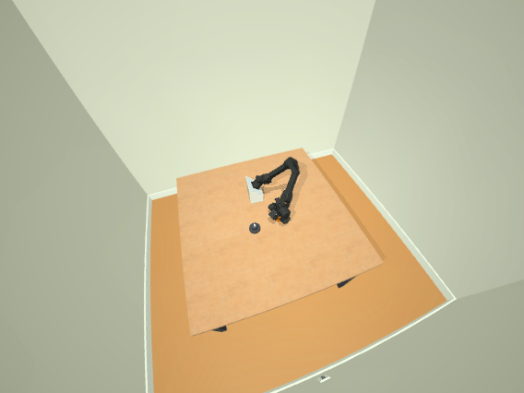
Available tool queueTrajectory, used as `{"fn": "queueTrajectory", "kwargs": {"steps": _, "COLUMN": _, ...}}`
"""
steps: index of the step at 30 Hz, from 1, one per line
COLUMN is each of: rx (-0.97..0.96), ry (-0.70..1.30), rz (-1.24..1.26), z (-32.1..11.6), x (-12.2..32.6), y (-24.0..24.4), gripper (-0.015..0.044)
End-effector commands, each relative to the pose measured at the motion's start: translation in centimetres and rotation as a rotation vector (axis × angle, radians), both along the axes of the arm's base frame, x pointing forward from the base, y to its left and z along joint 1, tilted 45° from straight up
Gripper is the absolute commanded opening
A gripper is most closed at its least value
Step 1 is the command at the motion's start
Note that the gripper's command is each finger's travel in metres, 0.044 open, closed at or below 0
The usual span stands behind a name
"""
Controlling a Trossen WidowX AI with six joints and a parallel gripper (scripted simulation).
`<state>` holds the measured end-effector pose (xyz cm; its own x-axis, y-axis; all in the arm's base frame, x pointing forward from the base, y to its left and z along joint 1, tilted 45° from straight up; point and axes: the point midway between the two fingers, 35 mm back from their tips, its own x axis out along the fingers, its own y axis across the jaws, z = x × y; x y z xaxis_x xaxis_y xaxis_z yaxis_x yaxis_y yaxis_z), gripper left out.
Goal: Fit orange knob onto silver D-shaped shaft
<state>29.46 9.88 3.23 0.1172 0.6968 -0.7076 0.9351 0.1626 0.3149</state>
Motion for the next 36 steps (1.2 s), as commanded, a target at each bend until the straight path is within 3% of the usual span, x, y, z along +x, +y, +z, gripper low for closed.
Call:
{"fn": "queueTrajectory", "kwargs": {"steps": 1, "rx": 0.000, "ry": 0.000, "rz": 0.001, "z": 0.0, "x": 0.0, "y": 0.0, "gripper": 0.0240}}
{"fn": "queueTrajectory", "kwargs": {"steps": 7, "rx": 0.000, "ry": 0.000, "rz": 0.001, "z": 0.0, "x": 0.0, "y": 0.0, "gripper": 0.0240}}
{"fn": "queueTrajectory", "kwargs": {"steps": 15, "rx": -0.007, "ry": 0.001, "rz": -0.002, "z": 5.7, "x": -0.9, "y": -5.7, "gripper": 0.0440}}
{"fn": "queueTrajectory", "kwargs": {"steps": 36, "rx": -0.008, "ry": 0.001, "rz": -0.002, "z": 3.9, "x": -0.5, "y": -4.2, "gripper": 0.0440}}
